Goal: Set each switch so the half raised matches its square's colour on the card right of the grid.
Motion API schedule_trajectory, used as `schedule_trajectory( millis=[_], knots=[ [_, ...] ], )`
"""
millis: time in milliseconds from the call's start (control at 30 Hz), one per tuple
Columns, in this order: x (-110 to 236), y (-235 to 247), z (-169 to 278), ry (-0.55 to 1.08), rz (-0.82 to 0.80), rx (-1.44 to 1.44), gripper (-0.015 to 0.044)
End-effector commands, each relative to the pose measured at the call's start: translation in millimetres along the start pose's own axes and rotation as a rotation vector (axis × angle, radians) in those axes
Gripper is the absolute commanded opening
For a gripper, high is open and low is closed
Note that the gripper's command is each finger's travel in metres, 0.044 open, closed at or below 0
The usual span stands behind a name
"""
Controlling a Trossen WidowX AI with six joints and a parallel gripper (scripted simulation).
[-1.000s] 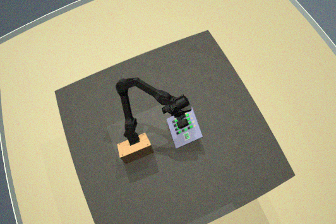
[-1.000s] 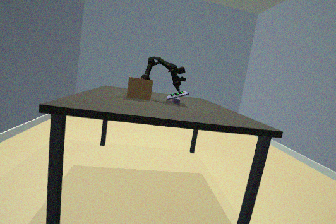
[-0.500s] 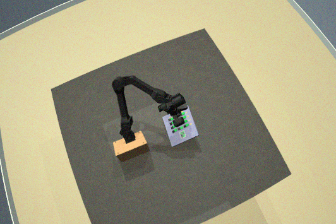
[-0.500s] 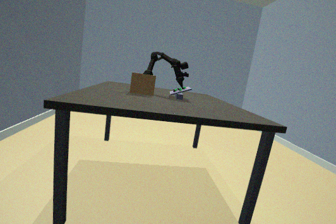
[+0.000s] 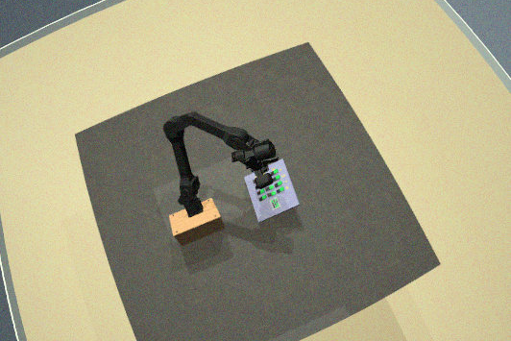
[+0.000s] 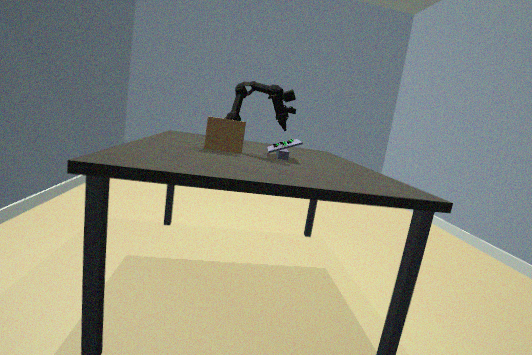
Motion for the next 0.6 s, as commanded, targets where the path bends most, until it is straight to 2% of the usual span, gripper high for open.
schedule_trajectory(
  millis=[0, 233, 367, 567],
  knots=[
    [7, 0, 0, 0.008, -0.005, 0.003, 0.0000],
    [6, -23, -20, 0.007, -0.004, 0.005, 0.0000],
    [-26, -22, -22, 0.030, -0.003, 0.006, 0.0000],
    [-28, -22, -22, 0.032, -0.003, 0.006, 0.0000]
  ],
)
Point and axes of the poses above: the point midway between the two fingers, 35 mm back from their tips, its own x axis back along the fingers, its own y axis across the jaws, z = x × y, the point moved 3 cm from there along x, back along the fingers, and after that the axes turned 7 degrees about -x, right-handed, at the moved point
